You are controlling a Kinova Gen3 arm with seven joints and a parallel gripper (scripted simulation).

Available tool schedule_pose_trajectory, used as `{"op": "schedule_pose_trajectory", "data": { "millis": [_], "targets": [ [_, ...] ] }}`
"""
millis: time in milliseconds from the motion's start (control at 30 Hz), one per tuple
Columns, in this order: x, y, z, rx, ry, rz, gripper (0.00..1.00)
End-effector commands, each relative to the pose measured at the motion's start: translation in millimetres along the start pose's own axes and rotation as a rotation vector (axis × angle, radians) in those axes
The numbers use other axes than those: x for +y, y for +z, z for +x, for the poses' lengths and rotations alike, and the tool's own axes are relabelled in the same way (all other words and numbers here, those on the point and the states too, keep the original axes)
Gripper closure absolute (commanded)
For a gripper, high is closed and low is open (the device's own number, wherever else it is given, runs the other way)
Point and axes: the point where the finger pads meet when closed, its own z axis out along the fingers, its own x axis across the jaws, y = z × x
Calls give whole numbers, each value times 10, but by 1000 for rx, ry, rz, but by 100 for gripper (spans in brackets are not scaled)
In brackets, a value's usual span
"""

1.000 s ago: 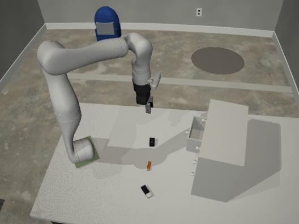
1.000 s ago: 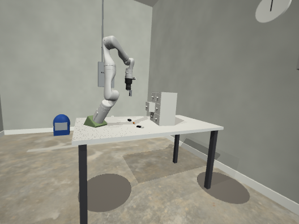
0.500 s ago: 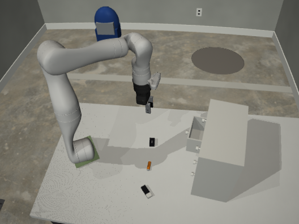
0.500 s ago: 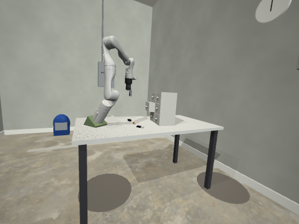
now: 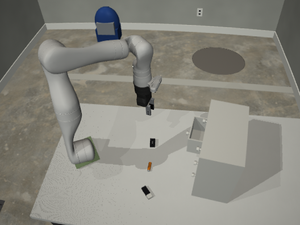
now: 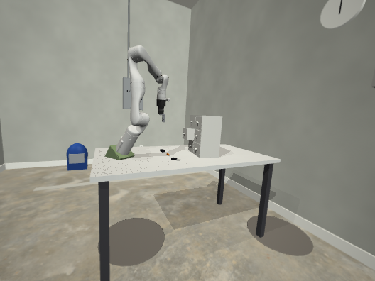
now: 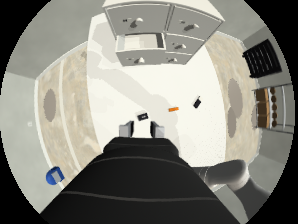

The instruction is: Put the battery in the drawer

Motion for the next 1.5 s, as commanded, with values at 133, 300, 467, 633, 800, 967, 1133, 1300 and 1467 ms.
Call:
{"op": "schedule_pose_trajectory", "data": {
  "millis": [133, 300, 467, 633, 800, 967, 1133, 1300, 1467],
  "targets": [
    [-4, 112, 12, 8, 64, 4, 33],
    [-5, 258, 9, 9, 164, 5, 33],
    [-6, 436, 5, 9, 285, 6, 33],
    [-7, 641, 1, 10, 426, 7, 33],
    [-7, 774, -2, 10, 516, 8, 33],
    [-8, 1002, -6, 11, 672, 10, 33],
    [-9, 1227, -11, 11, 826, 11, 33],
    [-10, 1354, -13, 12, 912, 12, 33],
    [-11, 1540, -17, 12, 1039, 13, 33]
  ]
}}
